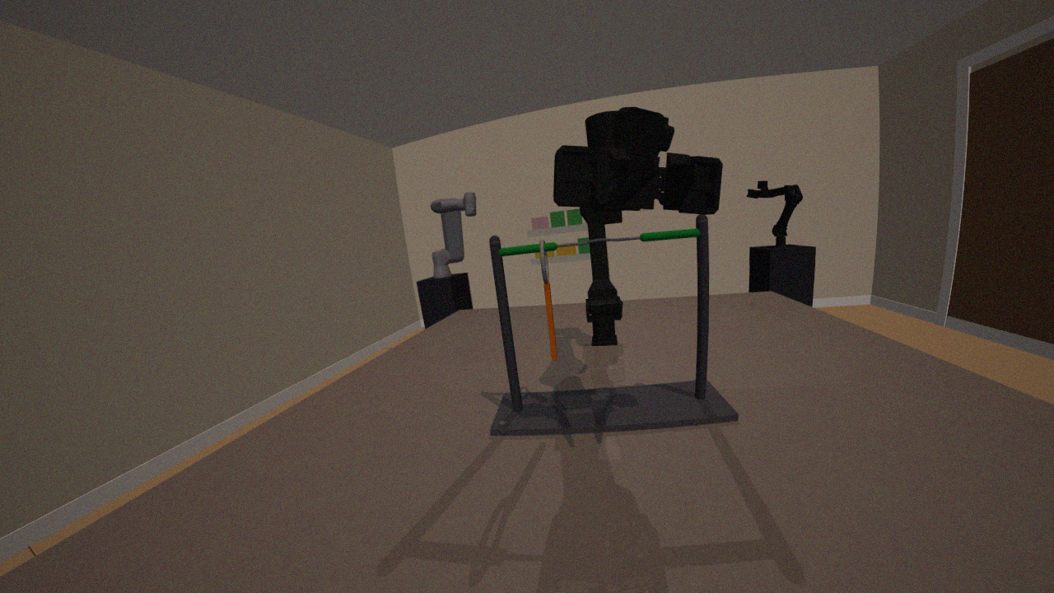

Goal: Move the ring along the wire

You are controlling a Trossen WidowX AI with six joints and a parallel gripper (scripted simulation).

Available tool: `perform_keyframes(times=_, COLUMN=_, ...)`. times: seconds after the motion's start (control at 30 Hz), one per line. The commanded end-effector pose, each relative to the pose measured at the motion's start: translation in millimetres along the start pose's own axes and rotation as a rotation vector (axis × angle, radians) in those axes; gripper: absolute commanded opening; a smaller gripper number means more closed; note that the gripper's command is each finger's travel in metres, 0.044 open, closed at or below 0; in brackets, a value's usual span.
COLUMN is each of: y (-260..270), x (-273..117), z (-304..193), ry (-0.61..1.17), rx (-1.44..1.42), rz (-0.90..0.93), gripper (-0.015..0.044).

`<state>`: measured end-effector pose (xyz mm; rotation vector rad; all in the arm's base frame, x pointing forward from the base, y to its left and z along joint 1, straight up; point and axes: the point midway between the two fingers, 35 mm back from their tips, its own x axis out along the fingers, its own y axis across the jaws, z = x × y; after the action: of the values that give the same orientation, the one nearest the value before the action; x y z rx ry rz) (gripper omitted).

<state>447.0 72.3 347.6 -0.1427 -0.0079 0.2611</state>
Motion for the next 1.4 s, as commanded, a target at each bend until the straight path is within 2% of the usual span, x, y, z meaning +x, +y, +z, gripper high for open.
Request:
perform_keyframes(times=0.0, y=-46, x=-13, z=-6, ry=0.006, rx=0.004, rz=-0.089, gripper=0.016)
perform_keyframes(times=0.37, y=-166, x=-72, z=-19, ry=0.019, rx=0.009, rz=-0.358, gripper=0.016)
perform_keyframes(times=0.8, y=-271, x=-180, z=-31, ry=0.035, rx=0.004, rz=-0.668, gripper=0.016)
perform_keyframes(times=0.9, y=-277, x=-195, z=-39, ry=0.047, rx=-0.002, rz=-0.69, gripper=0.016)
perform_keyframes(times=1.07, y=-264, x=-200, z=-72, ry=0.09, rx=0.0, rz=-0.627, gripper=0.016)
perform_keyframes(times=1.37, y=-218, x=-215, z=-142, ry=0.161, rx=0.047, rz=-0.487, gripper=0.016)
